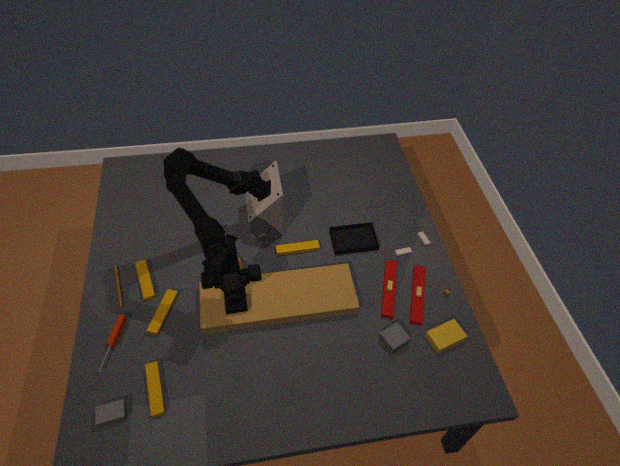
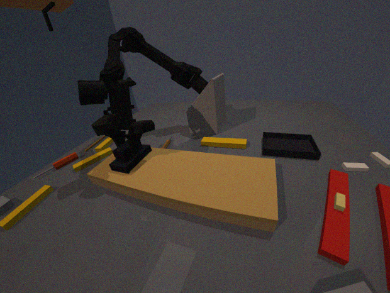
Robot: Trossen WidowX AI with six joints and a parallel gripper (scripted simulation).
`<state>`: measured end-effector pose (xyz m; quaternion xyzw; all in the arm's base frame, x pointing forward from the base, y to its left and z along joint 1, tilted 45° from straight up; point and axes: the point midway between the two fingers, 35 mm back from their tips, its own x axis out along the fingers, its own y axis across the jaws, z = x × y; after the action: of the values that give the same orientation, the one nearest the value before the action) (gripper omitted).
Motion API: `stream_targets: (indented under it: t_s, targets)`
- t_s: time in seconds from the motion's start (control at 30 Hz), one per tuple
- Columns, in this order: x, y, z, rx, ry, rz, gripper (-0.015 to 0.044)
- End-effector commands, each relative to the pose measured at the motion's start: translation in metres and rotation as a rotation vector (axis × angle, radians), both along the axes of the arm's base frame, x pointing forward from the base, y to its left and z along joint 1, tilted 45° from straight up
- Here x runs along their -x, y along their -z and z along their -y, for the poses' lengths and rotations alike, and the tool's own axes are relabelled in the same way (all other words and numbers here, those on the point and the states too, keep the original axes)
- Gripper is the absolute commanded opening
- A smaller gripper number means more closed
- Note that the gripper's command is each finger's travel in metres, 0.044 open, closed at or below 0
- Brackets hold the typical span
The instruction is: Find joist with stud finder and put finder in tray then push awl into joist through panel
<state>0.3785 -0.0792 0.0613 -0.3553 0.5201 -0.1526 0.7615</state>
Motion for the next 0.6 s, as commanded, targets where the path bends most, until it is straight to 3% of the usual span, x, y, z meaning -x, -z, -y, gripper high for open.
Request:
stream_targets:
  t_s: [0.0, 0.57]
  targets:
    - [-0.002, -0.018, 0.018, 0.013, 0.020, 0.018, 0.0000]
    - [-0.006, -0.040, 0.039, 0.015, 0.020, 0.019, 0.0000]
